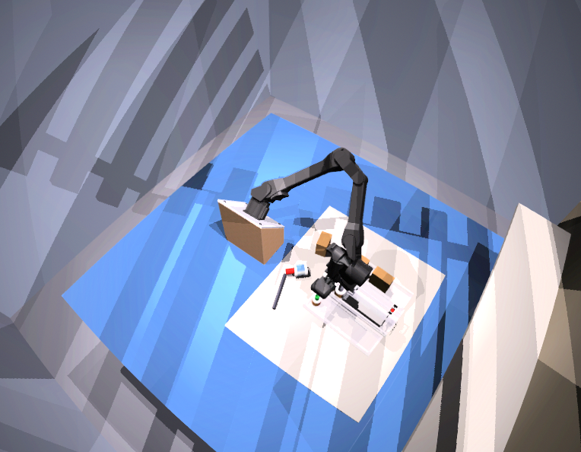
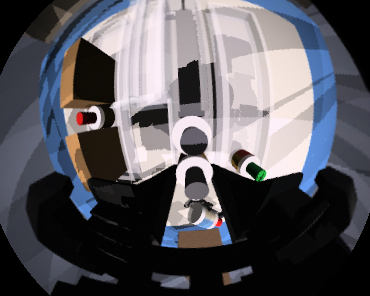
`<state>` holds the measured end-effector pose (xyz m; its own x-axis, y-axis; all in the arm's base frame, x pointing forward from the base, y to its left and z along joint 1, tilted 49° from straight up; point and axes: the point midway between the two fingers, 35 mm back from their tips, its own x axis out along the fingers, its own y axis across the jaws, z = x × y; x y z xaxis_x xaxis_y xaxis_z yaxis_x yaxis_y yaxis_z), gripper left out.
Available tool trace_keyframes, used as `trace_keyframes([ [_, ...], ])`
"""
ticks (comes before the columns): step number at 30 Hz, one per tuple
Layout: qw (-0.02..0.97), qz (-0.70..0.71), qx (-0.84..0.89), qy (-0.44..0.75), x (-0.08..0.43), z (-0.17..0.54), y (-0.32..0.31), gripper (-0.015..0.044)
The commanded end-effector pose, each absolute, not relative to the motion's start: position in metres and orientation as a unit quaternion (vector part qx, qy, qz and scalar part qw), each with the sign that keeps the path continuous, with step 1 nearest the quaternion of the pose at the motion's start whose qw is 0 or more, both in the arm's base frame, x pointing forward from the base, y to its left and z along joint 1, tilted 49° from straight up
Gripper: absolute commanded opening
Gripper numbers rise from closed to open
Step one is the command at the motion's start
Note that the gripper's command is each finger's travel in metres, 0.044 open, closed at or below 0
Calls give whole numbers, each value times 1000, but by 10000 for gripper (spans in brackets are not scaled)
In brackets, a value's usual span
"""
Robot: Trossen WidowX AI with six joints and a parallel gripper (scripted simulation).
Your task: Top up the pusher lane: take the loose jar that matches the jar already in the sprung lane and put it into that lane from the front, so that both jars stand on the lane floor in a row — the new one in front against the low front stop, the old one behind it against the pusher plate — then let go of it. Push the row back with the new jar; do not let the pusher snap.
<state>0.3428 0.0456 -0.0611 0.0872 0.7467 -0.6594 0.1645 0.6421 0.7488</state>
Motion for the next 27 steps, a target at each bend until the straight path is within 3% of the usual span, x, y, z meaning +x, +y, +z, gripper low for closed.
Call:
trace_keyframes([
  [1, 652, 228, 356, 629, 349, -60, 45, 0],
  [27, 652, 228, 357, 629, 346, -65, 51, 0],
])
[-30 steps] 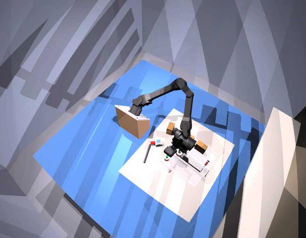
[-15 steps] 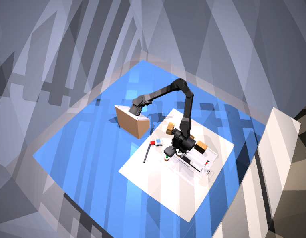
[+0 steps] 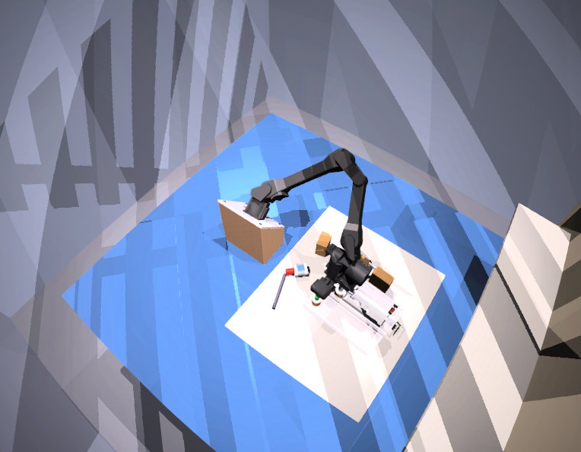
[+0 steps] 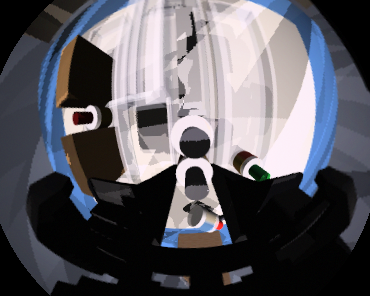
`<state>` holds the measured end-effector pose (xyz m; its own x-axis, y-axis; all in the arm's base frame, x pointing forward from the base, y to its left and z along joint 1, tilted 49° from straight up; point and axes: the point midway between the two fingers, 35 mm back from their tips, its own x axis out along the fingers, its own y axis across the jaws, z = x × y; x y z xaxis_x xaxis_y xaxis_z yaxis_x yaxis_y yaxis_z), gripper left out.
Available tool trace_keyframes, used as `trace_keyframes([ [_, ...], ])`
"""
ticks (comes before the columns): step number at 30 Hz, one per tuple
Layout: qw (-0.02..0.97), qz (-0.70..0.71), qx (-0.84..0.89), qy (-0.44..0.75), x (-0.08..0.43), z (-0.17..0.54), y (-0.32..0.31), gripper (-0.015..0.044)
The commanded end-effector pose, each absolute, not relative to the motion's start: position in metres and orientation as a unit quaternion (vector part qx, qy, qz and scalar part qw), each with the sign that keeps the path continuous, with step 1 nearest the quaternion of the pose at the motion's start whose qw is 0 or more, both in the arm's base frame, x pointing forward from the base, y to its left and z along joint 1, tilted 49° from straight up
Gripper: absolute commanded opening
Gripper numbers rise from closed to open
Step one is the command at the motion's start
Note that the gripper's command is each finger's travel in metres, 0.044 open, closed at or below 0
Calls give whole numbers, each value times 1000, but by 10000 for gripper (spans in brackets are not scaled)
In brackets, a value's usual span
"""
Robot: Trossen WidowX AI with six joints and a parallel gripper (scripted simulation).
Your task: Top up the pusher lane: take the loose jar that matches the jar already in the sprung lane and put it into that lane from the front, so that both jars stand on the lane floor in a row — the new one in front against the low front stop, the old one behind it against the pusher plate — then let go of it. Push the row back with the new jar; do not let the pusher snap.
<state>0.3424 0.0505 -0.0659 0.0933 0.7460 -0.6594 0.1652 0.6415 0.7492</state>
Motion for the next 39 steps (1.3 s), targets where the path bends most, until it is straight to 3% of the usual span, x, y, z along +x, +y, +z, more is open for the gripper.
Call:
trace_keyframes([
  [1, 652, 228, 357, 629, 346, -65, 51, 0],
  [39, 652, 228, 357, 629, 340, -65, 52, 0],
])
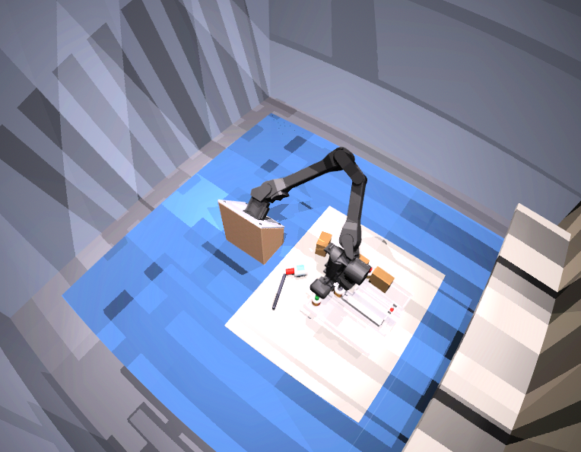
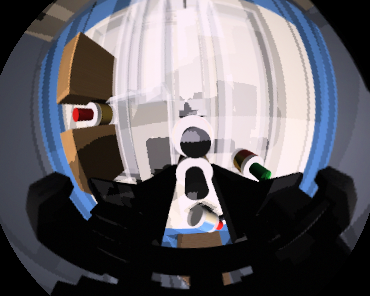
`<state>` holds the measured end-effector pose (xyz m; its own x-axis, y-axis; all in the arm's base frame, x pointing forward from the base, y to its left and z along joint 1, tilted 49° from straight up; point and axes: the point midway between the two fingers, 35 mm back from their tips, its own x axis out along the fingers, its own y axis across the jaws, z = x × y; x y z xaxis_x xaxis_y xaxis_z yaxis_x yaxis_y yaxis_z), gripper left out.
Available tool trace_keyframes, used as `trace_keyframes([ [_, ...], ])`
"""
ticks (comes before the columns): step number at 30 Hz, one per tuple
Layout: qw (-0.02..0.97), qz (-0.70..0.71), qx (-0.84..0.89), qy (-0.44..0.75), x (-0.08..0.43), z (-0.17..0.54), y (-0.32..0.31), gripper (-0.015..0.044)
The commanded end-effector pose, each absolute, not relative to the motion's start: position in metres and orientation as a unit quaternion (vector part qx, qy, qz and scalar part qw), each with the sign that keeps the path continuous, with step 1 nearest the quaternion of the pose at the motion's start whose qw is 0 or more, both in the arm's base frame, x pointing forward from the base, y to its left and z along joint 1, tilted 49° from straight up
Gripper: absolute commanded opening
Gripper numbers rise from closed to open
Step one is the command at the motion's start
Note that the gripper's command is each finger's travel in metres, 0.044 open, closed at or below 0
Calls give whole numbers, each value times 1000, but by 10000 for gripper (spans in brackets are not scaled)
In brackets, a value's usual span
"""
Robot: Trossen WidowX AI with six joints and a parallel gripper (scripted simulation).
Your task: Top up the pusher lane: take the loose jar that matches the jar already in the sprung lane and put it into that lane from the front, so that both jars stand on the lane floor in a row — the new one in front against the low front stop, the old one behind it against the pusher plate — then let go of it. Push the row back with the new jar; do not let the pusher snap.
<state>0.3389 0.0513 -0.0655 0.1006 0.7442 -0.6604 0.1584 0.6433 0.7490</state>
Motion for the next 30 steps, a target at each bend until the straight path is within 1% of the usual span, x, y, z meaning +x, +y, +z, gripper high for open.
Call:
trace_keyframes([
  [1, 652, 228, 357, 629, 340, -65, 53, 0],
  [30, 652, 228, 357, 629, 335, -65, 53, 0],
])
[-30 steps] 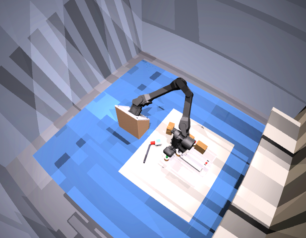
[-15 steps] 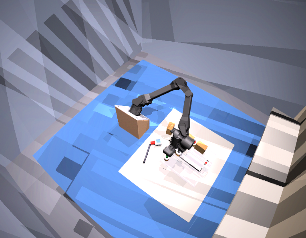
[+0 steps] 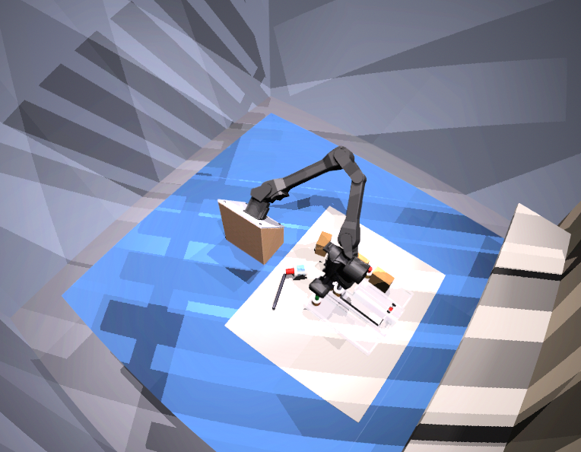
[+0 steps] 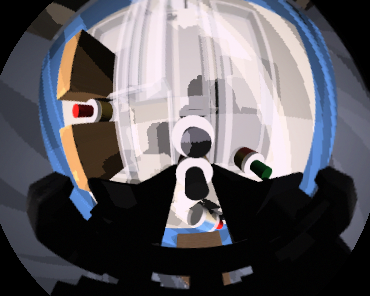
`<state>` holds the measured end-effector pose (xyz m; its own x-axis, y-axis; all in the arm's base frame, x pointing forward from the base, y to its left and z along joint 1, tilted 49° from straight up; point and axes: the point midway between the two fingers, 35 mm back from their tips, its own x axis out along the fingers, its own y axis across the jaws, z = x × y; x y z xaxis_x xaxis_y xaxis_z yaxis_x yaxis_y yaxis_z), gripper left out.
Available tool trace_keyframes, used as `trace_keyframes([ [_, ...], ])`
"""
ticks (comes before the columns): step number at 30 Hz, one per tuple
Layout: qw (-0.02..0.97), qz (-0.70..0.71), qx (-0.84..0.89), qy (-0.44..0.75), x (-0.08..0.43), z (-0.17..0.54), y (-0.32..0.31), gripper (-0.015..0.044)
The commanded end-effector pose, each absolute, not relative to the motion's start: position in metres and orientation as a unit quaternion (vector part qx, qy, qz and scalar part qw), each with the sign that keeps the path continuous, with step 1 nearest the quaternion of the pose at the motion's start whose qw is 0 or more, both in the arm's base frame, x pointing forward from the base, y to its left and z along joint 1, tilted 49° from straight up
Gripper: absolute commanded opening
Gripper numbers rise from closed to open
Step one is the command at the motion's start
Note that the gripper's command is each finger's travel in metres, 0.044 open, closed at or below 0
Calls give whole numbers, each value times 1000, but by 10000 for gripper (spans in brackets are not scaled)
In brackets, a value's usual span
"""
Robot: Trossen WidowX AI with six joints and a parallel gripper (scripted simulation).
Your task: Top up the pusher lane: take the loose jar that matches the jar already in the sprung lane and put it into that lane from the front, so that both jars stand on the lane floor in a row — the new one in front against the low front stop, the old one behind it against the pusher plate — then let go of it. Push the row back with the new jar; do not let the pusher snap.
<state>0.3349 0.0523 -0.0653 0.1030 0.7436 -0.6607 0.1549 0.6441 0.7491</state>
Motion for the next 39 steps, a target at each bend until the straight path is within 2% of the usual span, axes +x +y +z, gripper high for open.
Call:
trace_keyframes([
  [1, 652, 228, 357, 629, 335, -65, 53, 0],
  [18, 652, 228, 357, 629, 333, -65, 52, 0],
  [28, 652, 228, 357, 629, 334, -66, 52, 263],
  [39, 652, 228, 357, 629, 332, -53, 38, 275],
])
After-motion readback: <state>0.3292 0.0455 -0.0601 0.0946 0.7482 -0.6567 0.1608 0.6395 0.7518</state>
